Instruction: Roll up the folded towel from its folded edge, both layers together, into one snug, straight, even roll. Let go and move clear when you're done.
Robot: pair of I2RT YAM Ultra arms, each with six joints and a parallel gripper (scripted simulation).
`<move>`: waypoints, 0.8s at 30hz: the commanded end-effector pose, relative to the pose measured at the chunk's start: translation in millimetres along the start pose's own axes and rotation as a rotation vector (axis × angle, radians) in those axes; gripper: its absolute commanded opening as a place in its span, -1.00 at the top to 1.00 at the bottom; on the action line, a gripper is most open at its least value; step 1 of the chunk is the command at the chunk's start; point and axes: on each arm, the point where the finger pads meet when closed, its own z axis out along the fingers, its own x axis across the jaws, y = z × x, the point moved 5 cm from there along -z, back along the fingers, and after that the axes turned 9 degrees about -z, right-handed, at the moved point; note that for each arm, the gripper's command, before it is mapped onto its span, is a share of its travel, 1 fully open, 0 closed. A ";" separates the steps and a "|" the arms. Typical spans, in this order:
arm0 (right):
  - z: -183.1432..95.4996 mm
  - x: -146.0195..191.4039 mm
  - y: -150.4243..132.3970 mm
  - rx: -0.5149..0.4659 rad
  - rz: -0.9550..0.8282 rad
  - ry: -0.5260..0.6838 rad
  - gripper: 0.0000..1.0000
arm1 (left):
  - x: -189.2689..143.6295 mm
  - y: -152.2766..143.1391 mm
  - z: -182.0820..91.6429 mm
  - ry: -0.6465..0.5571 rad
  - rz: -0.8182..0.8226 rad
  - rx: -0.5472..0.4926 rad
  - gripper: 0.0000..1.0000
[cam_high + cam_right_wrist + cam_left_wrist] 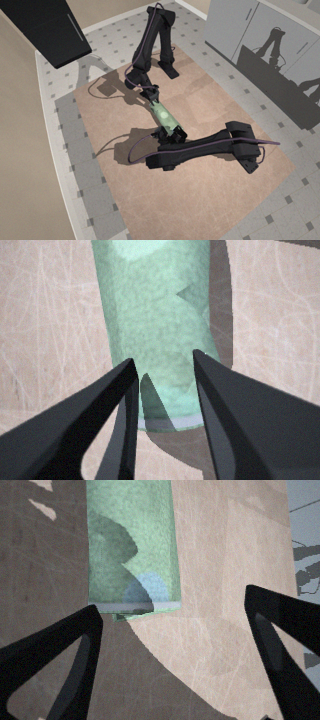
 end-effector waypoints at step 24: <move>-12.9 -5.7 16.4 -0.030 -0.041 -0.034 0.36 | 0.7 6.0 -1.5 -0.006 0.019 -0.010 -0.70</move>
